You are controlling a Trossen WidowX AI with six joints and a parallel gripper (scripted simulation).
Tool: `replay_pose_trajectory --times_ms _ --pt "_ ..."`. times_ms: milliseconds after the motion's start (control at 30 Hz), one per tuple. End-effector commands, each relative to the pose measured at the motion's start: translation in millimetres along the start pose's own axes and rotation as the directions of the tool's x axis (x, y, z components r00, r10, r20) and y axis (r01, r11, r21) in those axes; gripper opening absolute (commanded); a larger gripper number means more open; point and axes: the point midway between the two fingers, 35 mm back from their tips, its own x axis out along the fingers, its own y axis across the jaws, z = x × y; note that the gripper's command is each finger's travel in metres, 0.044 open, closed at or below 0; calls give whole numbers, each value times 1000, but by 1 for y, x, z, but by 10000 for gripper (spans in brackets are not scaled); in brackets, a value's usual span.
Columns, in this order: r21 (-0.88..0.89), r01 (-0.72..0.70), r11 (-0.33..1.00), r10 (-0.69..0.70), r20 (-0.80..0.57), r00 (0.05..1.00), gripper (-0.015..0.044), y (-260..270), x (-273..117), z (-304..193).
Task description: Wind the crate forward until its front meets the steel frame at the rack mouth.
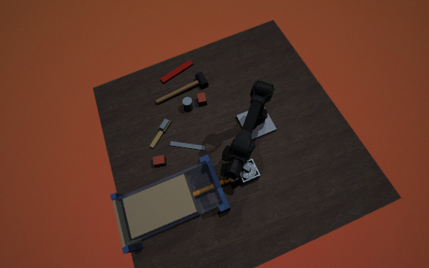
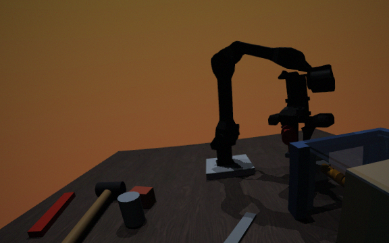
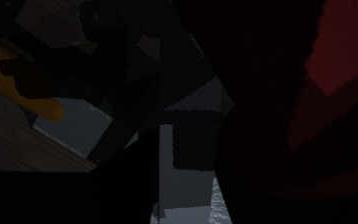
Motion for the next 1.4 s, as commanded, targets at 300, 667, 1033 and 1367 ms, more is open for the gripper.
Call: replay_pose_trajectory --times_ms 300,667,1033,1367 --pt "2 28 1000 -28 34 999 0 3 -1 -2" --pt "0 52 999 -52 61 997 0 4 -3 -4" --pt "78 51 996 -56 56 997 0 0 -2 -4" --pt "157 51 986 -60 52 997 0 -3 -1 -5"
